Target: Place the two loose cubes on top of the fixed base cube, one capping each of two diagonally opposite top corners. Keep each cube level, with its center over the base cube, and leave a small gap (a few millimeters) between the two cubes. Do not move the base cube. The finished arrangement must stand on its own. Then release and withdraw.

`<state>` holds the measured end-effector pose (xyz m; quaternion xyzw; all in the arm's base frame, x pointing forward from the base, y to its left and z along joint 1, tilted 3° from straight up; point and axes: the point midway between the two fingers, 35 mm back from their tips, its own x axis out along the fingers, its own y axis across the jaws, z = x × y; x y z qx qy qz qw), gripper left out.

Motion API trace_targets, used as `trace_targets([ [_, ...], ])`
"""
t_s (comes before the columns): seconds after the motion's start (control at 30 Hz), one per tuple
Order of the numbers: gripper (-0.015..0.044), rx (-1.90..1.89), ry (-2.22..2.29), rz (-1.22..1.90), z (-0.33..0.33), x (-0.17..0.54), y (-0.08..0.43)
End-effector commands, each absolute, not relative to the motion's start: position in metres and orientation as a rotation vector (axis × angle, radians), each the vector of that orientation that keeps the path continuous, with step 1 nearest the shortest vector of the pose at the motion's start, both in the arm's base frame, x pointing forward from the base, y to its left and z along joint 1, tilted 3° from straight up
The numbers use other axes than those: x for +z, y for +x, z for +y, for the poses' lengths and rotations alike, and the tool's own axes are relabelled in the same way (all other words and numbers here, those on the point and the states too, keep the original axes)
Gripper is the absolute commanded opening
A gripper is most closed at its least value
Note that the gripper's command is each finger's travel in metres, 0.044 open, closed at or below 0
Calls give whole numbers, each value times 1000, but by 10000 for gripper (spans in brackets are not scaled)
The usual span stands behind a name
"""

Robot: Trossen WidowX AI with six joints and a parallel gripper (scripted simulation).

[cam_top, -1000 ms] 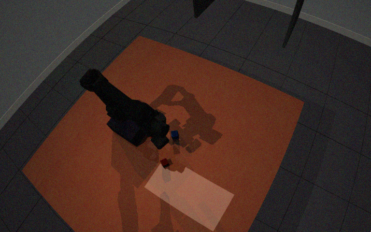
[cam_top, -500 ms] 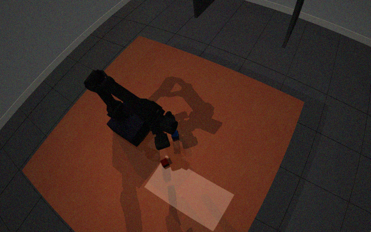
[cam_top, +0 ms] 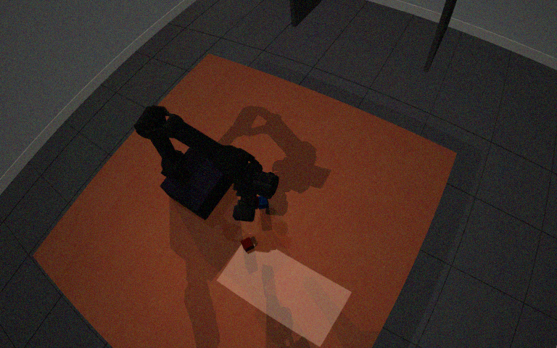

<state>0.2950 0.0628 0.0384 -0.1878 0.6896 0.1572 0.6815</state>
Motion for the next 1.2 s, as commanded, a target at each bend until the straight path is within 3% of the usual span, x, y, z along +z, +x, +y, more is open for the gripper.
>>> trace_targets([
  [0.0,105,265,-328,1559,71,34,299],
  [0.53,105,-89,31,1573,101,17,311],
  [1.17,105,-98,48,1576,100,3,311],
])
